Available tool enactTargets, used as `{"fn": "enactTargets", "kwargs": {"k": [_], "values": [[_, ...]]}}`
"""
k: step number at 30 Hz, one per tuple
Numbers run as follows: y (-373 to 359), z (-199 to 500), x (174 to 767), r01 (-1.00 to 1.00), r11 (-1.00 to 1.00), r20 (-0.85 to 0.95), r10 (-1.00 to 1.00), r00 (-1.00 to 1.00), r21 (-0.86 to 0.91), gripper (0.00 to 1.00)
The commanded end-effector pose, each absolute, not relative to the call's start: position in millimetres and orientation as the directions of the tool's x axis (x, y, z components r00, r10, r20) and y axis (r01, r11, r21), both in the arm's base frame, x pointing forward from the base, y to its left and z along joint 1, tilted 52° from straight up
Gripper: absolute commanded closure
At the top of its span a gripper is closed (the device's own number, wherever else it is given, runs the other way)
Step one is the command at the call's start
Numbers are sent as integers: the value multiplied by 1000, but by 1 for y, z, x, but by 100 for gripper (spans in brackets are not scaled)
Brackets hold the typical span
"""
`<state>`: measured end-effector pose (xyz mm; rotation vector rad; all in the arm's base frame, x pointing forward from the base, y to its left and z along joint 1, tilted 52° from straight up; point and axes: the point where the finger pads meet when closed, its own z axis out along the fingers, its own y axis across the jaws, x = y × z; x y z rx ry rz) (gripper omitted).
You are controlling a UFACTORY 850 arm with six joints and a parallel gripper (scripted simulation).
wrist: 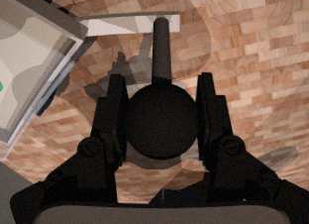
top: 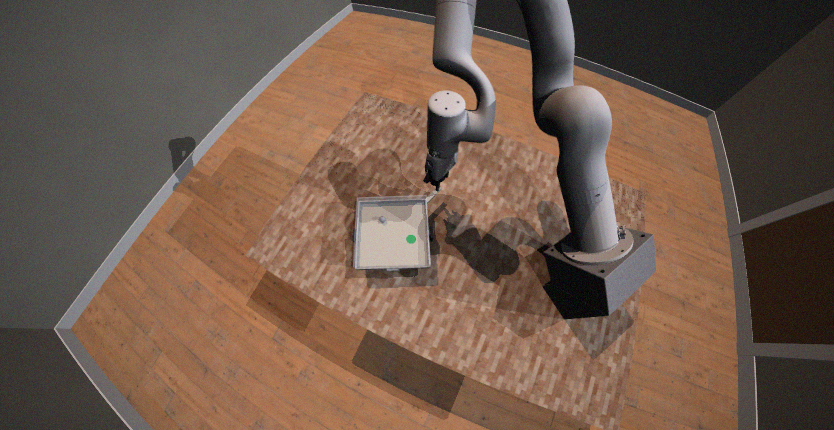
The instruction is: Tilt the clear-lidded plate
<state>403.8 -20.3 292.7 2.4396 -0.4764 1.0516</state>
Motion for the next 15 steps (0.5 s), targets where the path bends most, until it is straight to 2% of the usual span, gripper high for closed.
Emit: {"fn": "enactTargets", "kwargs": {"k": [1,15], "values": [[-20,293,404,-470,-845,746,-137,652,256,100],[-20,295,405,-470,-845,746,-137,652,256,100]]}}
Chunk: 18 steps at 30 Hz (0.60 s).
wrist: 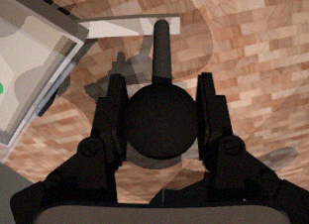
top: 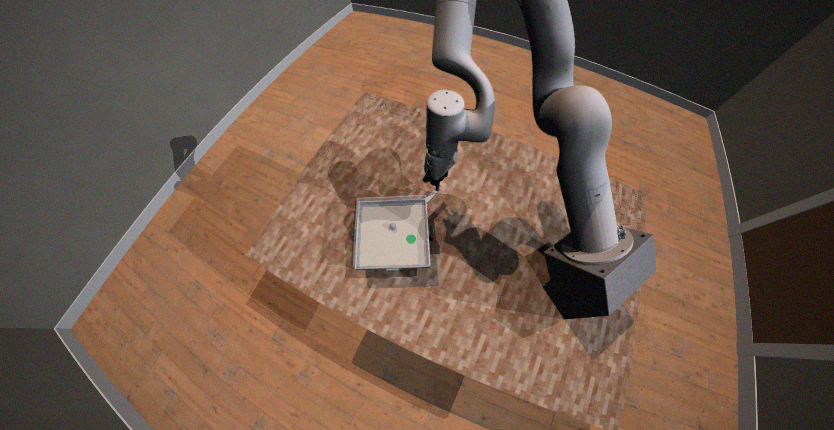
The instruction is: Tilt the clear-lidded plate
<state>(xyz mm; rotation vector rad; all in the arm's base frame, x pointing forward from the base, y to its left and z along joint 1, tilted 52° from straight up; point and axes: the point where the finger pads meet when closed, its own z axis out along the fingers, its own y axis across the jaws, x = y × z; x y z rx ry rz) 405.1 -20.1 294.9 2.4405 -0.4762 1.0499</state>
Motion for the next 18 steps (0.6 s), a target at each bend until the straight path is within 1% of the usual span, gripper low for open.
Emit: {"fn": "enactTargets", "kwargs": {"k": [1,18], "values": [[-20,295,405,-470,-845,746,-137,652,256,100],[-20,293,404,-470,-845,746,-137,652,256,100]]}}
